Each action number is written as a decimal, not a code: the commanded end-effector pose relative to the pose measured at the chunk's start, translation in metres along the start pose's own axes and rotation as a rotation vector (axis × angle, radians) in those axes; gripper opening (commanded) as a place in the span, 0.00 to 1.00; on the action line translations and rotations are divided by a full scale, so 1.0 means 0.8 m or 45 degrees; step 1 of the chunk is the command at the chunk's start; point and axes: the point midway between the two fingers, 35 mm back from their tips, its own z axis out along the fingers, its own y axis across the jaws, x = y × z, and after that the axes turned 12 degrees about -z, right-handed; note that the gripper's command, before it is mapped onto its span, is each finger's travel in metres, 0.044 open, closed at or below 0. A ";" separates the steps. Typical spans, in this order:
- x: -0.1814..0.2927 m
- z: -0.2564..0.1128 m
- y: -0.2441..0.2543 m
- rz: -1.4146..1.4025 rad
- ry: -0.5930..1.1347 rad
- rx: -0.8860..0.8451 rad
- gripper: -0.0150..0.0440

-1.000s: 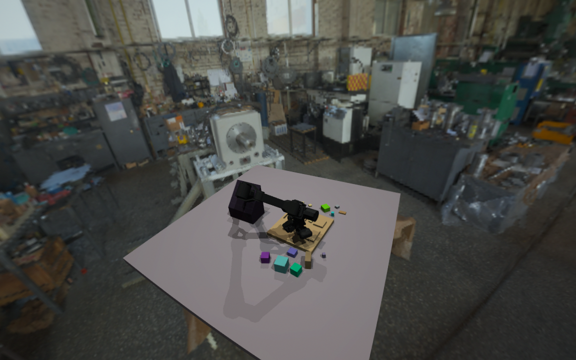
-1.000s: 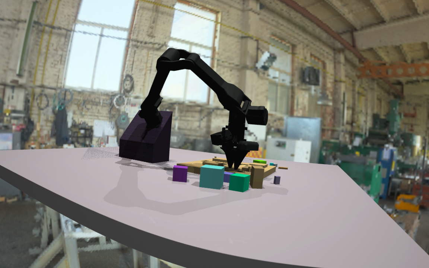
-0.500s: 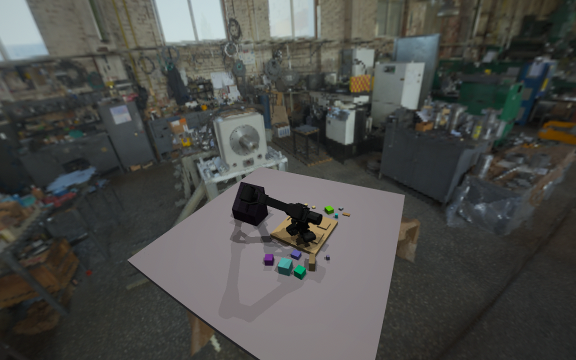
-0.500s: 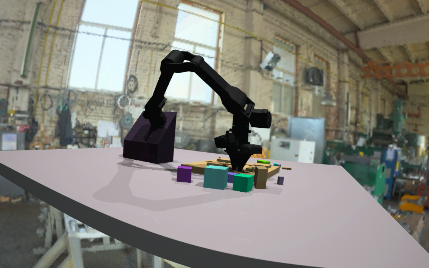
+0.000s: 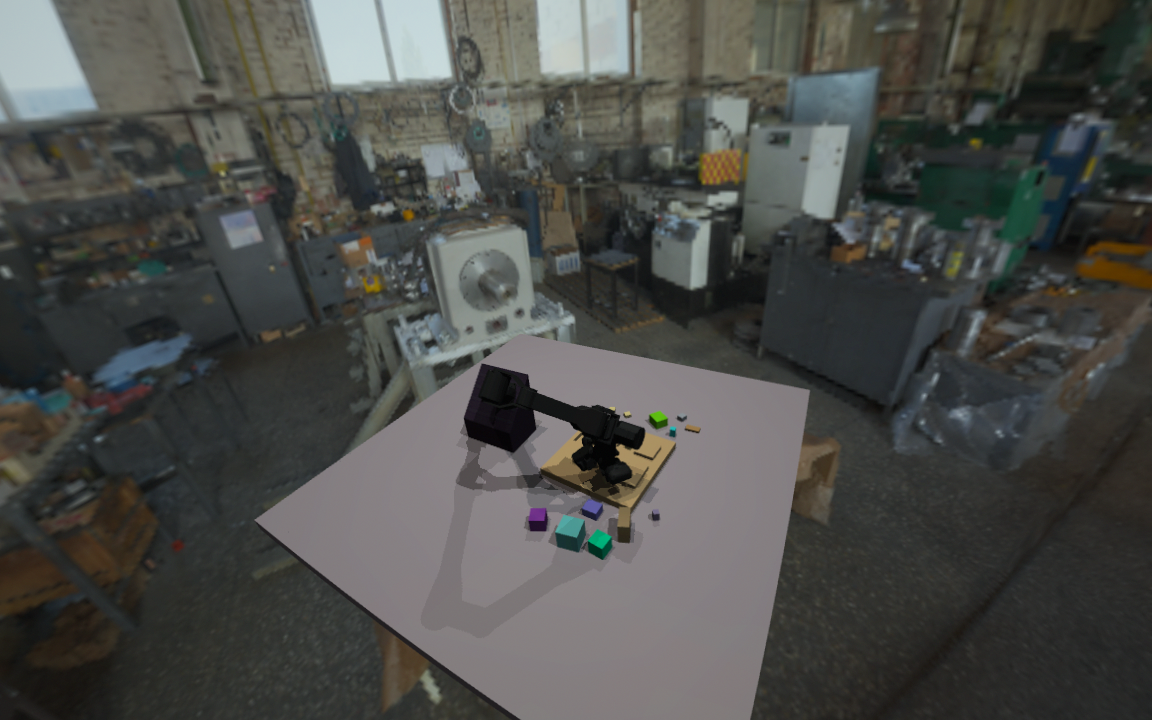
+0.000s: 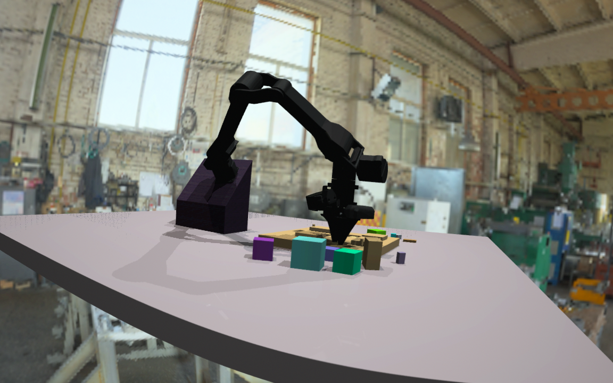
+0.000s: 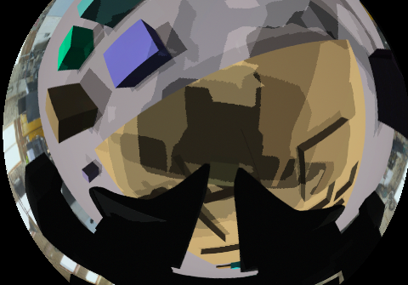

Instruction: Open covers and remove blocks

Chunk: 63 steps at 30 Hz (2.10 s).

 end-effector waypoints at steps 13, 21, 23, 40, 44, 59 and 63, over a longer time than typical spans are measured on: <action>0.001 -0.028 0.002 0.004 0.003 -0.007 0.39; 0.002 -0.041 0.002 0.002 0.002 -0.007 0.39; 0.002 -0.045 0.002 0.001 0.002 -0.007 0.39; 0.003 -0.079 0.002 -0.001 0.003 -0.006 0.39; 0.003 -0.092 0.002 -0.001 0.004 -0.006 0.39; -0.021 -0.116 0.001 -0.001 0.007 -0.004 0.39; -0.041 -0.116 -0.001 -0.002 0.009 -0.002 0.39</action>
